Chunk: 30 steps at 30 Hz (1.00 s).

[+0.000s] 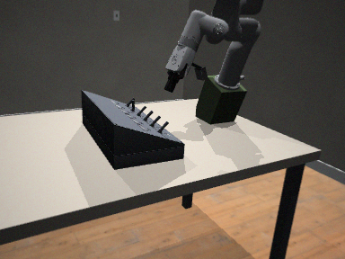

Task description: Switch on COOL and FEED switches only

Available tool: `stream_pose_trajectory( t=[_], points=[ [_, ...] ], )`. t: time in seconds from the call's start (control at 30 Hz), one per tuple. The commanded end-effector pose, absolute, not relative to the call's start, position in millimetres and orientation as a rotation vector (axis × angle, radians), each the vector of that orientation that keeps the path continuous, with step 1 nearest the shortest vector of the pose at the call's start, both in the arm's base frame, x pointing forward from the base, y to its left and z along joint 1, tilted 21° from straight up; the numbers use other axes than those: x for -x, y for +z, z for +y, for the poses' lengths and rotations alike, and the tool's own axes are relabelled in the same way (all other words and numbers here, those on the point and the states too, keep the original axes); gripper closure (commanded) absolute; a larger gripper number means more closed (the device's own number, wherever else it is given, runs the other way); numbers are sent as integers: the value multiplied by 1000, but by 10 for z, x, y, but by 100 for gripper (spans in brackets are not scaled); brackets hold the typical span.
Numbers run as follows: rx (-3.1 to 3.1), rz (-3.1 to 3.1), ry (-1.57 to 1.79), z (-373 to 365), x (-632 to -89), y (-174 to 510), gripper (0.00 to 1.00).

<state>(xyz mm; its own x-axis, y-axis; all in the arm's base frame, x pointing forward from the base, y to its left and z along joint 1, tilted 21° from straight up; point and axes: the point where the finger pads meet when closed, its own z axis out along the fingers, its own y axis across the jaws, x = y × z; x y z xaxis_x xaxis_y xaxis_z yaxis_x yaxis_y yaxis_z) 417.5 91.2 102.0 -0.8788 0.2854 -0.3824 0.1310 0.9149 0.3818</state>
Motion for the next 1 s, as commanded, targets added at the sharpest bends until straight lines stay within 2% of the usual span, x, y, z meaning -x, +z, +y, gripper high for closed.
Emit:
stream_pose_trajectory(
  t=[0.0,0.2,0.97],
  points=[
    [-314,2681,460,1297,-3987,1130,100],
    [-317,2706,462,1590,-3844,1073,100],
    [-317,2707,462,1597,-3841,1071,100]
  ],
)
